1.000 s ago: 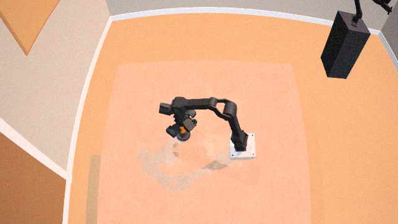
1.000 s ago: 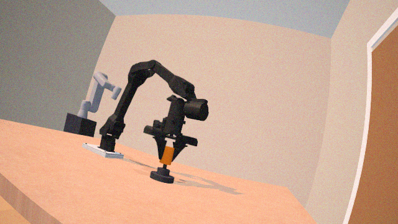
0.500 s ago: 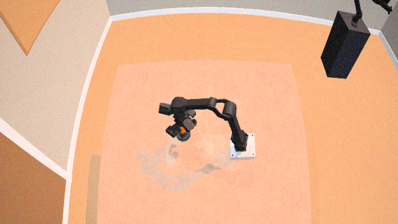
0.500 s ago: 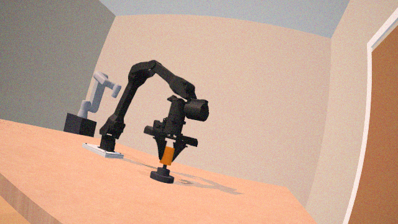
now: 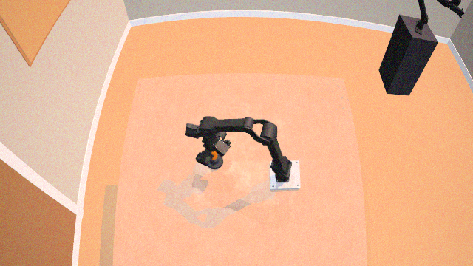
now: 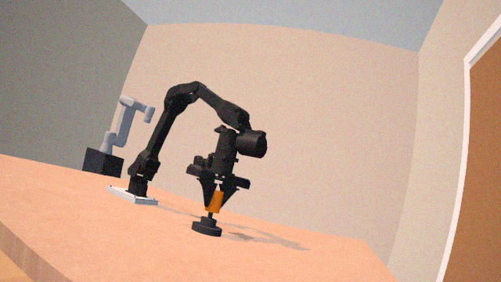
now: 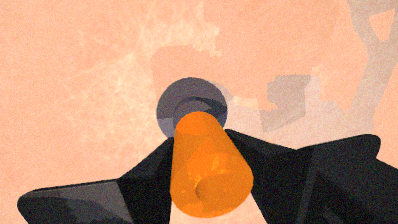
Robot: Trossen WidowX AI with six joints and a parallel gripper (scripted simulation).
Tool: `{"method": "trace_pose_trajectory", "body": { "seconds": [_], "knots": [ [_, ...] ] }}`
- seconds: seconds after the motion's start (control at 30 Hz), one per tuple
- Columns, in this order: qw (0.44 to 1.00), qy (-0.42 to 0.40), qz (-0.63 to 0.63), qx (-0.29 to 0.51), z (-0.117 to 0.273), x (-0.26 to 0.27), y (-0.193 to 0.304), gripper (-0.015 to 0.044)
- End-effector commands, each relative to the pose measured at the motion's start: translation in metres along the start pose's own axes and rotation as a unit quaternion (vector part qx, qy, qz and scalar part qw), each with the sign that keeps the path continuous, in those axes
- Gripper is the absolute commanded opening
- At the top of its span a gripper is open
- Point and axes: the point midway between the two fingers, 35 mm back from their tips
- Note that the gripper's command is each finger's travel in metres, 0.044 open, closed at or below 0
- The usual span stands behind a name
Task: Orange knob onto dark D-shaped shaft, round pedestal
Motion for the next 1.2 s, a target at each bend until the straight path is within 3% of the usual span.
{"method": "trace_pose_trajectory", "body": {
  "seconds": [0.0,1.17],
  "knots": [
    [1.0,0.0,0.006,0.004,0.0009,-0.0001,0.0015,0.0],
    [1.0,0.0,0.006,0.004,-0.0032,0.0016,-0.0022,0.0]
  ]
}}
Point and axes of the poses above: the point midway between the two fingers, 35 mm back from their tips, its own z axis back along the fingers, its own x axis across the jaws, y = z × x, and after that the axes turned 13 degrees about -z, right-handed
